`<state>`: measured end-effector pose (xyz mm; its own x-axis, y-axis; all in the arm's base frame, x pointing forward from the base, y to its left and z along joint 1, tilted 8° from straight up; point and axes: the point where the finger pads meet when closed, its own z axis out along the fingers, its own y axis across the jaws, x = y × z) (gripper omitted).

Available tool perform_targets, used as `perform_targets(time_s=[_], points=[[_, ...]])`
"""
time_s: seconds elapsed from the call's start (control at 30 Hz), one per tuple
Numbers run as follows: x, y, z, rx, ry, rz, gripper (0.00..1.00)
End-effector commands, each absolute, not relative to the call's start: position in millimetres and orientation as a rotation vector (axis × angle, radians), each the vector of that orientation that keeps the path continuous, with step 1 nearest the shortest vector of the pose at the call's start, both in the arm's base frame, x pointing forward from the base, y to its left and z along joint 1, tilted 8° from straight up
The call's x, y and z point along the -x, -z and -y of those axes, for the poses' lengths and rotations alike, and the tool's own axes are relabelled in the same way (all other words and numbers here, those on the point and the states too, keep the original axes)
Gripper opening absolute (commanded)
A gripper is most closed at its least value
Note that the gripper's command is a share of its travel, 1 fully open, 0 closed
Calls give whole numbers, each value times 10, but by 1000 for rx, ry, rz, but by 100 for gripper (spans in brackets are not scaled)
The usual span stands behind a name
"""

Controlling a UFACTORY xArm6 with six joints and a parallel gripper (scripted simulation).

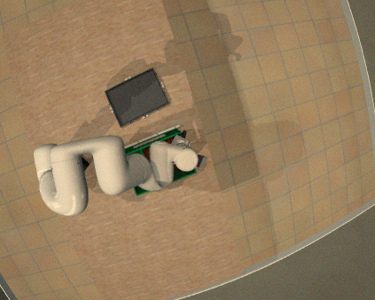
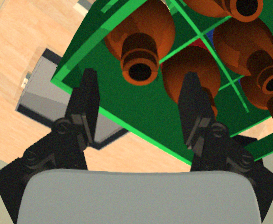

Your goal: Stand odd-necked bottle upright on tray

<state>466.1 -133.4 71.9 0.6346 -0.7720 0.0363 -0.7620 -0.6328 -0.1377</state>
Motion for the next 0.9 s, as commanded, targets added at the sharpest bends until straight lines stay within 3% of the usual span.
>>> perform_targets(time_s=[0.0,0.87], points=[[-4680,-690,1336,2740,145,-1290,65],[-4714,-431,1321,2740,145,-1290,65]])
